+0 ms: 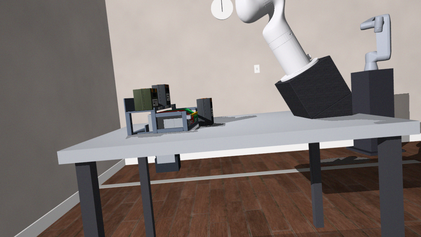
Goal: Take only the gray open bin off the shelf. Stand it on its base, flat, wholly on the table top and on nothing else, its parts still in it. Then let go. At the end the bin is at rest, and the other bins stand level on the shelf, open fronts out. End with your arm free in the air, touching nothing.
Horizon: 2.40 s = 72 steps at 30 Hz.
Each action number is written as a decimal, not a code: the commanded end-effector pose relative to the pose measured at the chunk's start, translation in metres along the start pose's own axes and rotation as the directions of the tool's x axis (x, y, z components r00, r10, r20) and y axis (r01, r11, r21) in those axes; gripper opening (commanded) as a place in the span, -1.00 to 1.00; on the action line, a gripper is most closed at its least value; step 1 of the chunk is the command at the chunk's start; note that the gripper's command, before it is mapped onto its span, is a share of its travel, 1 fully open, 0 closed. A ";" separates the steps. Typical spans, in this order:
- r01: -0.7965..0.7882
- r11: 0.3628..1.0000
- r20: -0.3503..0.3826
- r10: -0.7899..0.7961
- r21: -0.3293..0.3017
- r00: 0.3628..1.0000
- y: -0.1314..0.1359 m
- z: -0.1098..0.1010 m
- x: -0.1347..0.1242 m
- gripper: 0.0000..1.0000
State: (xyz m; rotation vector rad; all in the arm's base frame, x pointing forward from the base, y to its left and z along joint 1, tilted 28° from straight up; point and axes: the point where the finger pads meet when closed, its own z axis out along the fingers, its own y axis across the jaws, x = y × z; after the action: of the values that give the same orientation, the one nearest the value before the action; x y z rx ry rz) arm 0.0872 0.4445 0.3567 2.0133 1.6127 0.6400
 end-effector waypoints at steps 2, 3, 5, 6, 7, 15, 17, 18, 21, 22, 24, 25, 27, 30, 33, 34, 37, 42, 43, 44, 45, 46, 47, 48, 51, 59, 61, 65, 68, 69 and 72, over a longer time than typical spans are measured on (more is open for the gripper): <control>0.003 1.000 0.003 -0.003 0.009 1.000 0.000 0.000 0.000 1.00; 0.003 1.000 0.003 -0.003 0.009 1.000 0.000 0.000 0.000 1.00; 0.003 1.000 0.003 -0.003 0.009 1.000 0.000 0.000 0.000 1.00; -0.002 0.999 0.001 0.002 0.045 1.000 0.000 0.000 0.000 1.00; -0.007 0.997 -0.001 0.007 0.082 1.000 0.000 0.000 0.000 1.00; -0.022 0.981 -0.004 0.023 0.192 1.000 0.000 0.000 0.000 1.00; -0.022 0.981 -0.004 0.023 0.192 1.000 0.000 0.000 0.000 1.00; -0.022 0.981 -0.004 0.023 0.192 1.000 0.000 0.000 0.000 1.00; -0.022 0.981 -0.004 0.023 0.192 1.000 0.000 0.000 0.000 1.00; -0.022 0.981 -0.004 0.023 0.192 1.000 0.000 0.000 0.000 1.00; -0.091 0.979 0.045 0.084 0.184 0.995 0.017 0.014 -0.002 1.00; -0.126 0.976 0.070 0.115 0.179 0.991 0.025 0.021 -0.003 1.00; -0.194 0.967 0.118 0.176 0.166 0.977 0.042 0.035 -0.005 1.00; -0.194 0.967 0.118 0.176 0.166 0.977 0.042 0.035 -0.005 1.00; -0.194 0.967 0.118 0.176 0.166 0.977 0.042 0.035 -0.005 1.00; -0.194 0.967 0.118 0.176 0.166 0.977 0.042 0.035 -0.005 1.00; -0.194 0.967 0.118 0.176 0.166 0.977 0.042 0.035 -0.005 1.00; -0.194 0.967 0.118 0.176 0.166 0.977 0.068 0.055 -0.008 1.00; -0.194 0.967 0.118 0.176 0.166 0.977 0.076 0.062 -0.009 1.00; -0.194 0.967 0.118 0.176 0.166 0.977 0.085 0.068 -0.010 1.00; -0.194 0.967 0.118 0.176 0.166 0.977 0.085 0.068 -0.010 1.00; -0.194 0.967 0.118 0.176 0.166 0.977 0.085 0.068 -0.010 1.00; -0.194 0.967 0.118 0.176 0.166 0.977 0.085 0.068 -0.010 1.00; -0.194 0.967 0.118 0.176 0.166 0.977 0.085 0.068 -0.010 1.00; -0.194 0.967 0.118 0.176 0.166 0.977 0.085 0.068 -0.010 1.00; -0.294 0.945 0.188 0.266 0.141 0.945 0.109 0.087 -0.022 1.00; -0.358 0.926 0.234 0.324 0.120 0.917 0.126 0.100 -0.029 1.00; -0.358 0.926 0.234 0.324 0.120 0.917 0.126 0.100 -0.029 1.00; -0.358 0.926 0.234 0.324 0.120 0.917 0.126 0.100 -0.029 1.00; -0.358 0.926 0.234 0.324 0.120 0.917 0.126 0.100 -0.029 1.00; -0.358 0.926 0.234 0.324 0.120 0.917 0.126 0.100 -0.029 1.00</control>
State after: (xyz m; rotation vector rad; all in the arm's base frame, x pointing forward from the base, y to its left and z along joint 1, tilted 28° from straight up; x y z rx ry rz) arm 0.2387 0.3839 0.3555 2.4209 1.2326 0.4052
